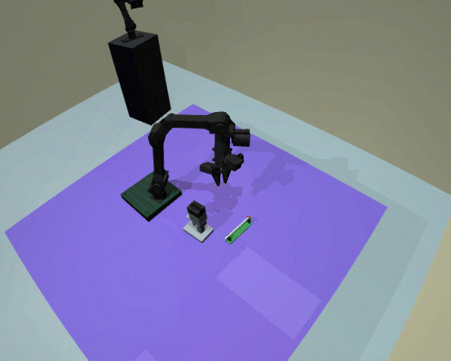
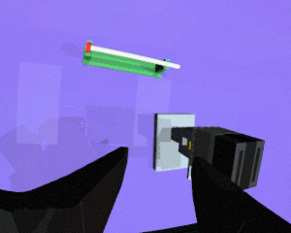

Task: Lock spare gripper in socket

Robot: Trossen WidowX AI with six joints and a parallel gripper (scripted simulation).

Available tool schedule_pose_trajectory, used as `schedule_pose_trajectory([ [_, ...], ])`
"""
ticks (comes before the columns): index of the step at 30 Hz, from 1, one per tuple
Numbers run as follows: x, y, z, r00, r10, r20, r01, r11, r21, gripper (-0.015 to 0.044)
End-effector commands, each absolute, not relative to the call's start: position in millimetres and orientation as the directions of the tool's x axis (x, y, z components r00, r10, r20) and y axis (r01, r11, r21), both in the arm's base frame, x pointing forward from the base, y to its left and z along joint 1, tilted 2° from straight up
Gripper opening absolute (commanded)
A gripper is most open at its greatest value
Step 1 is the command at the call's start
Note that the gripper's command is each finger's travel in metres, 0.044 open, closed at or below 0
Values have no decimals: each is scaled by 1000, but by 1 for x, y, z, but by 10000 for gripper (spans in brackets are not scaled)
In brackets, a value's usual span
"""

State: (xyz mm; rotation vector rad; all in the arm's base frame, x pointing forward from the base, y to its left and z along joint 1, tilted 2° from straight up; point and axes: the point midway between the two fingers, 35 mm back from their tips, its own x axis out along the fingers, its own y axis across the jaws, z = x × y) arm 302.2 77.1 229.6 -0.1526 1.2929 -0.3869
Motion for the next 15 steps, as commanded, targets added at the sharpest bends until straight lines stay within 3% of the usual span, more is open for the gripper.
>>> schedule_pose_trajectory([
  [1, 359, 68, 196, 102, -299, -949, -503, 808, -308, 180],
  [15, 404, 43, 160, 5, -210, -978, -966, 253, -60, 180],
])
